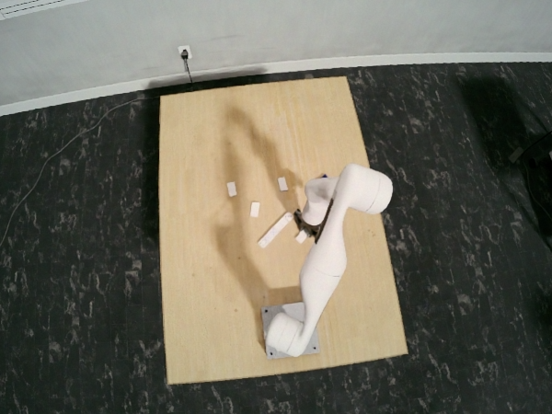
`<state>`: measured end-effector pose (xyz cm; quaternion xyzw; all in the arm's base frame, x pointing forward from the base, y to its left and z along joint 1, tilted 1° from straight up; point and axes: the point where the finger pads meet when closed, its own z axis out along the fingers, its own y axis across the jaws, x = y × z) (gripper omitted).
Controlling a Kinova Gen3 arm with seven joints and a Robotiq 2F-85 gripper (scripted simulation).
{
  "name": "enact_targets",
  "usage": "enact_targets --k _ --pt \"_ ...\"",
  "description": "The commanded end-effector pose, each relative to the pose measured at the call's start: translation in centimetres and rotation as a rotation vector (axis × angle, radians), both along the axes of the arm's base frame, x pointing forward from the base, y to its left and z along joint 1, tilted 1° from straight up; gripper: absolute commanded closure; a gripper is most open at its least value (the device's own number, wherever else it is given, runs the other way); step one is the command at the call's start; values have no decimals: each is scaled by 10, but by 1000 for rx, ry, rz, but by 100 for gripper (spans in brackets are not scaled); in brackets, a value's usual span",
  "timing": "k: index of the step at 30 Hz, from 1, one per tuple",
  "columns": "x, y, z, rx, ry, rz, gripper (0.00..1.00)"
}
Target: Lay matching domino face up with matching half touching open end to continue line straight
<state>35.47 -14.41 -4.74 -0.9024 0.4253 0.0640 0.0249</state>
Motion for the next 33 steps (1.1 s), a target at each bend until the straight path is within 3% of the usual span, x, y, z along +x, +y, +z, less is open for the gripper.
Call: enact_targets --k 1,15,30,33 --pt "0 0 0 0 -1 0 69" --pt "0 0 10 0 -1 0 69" --pt "1 1 92 0 -1 0 69" --pt "1 1 96 0 -1 0 69"
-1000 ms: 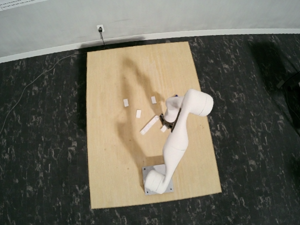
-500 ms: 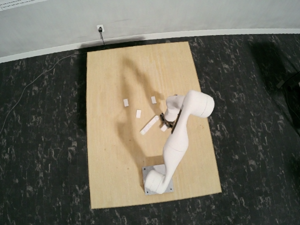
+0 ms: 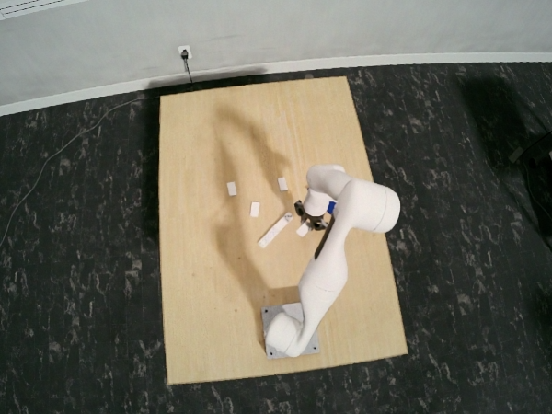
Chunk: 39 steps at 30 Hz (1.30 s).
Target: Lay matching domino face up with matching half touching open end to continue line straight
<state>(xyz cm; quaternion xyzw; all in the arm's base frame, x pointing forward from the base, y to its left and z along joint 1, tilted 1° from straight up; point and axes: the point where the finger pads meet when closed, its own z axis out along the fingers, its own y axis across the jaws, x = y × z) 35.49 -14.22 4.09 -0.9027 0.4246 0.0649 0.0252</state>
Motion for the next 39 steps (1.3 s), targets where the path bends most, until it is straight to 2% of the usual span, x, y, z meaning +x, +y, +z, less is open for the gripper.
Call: enact_targets --k 1,8,17,21,26,31,33,39 --pt "1 -1 13 -2 -2 -2 69" --pt "1 -1 31 -2 -2 -2 69" --pt "1 0 32 -2 -2 -2 69" --pt "5 12 32 -3 -3 -1 69" --pt "15 53 31 -6 -6 -1 69" --pt "21 119 31 -8 -9 0 69" --pt "21 119 31 -8 -9 0 69" --pt "10 210 30 -7 -10 0 69"
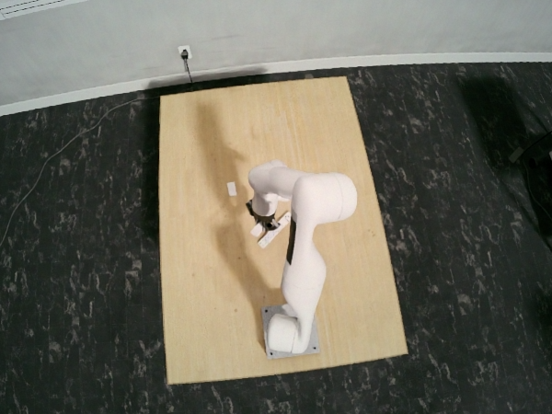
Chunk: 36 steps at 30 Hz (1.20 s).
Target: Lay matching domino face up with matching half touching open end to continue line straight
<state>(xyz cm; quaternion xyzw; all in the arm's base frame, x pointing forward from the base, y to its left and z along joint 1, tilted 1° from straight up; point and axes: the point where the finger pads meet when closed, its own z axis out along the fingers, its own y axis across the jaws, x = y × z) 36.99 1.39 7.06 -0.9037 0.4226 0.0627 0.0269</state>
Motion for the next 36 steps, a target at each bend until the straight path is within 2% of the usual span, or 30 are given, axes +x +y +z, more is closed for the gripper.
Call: enact_targets --k 1,5,9,17,28,36 --pt "-9 68 0 -8 -4 -4 69" --pt "-26 115 0 -6 -1 -5 69" --pt "-42 145 0 -4 1 -5 69" --pt "-51 161 0 -3 3 -6 69" --pt "-51 161 0 -8 -1 -5 69" --pt "-52 161 -1 -38 -31 4 69"
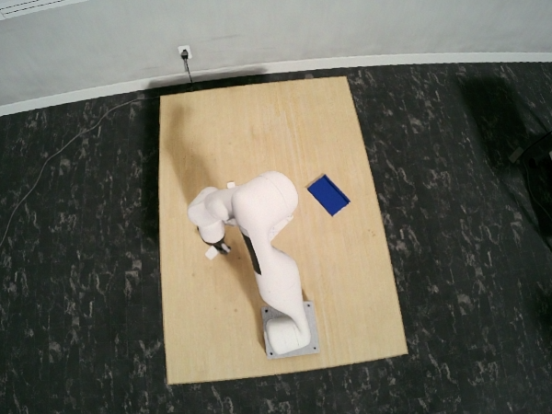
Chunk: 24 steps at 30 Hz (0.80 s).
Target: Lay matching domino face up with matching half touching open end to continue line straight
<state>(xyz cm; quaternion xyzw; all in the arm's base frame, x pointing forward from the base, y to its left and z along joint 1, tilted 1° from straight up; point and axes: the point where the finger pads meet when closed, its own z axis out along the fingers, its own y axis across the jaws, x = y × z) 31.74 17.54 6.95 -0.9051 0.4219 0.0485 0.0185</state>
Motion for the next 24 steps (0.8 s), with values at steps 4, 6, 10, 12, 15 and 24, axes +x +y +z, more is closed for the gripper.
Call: enact_targets --k 4,6,10,12,15,24 --pt "0 0 0 -37 -44 10 69" --pt "0 1 1 -52 -65 15 69" --pt "-1 1 2 -67 -89 22 69" --pt "-1 1 1 -88 -108 27 69" --pt "-2 1 1 -119 -143 37 69" --pt "-4 4 2 -218 -265 70 69"
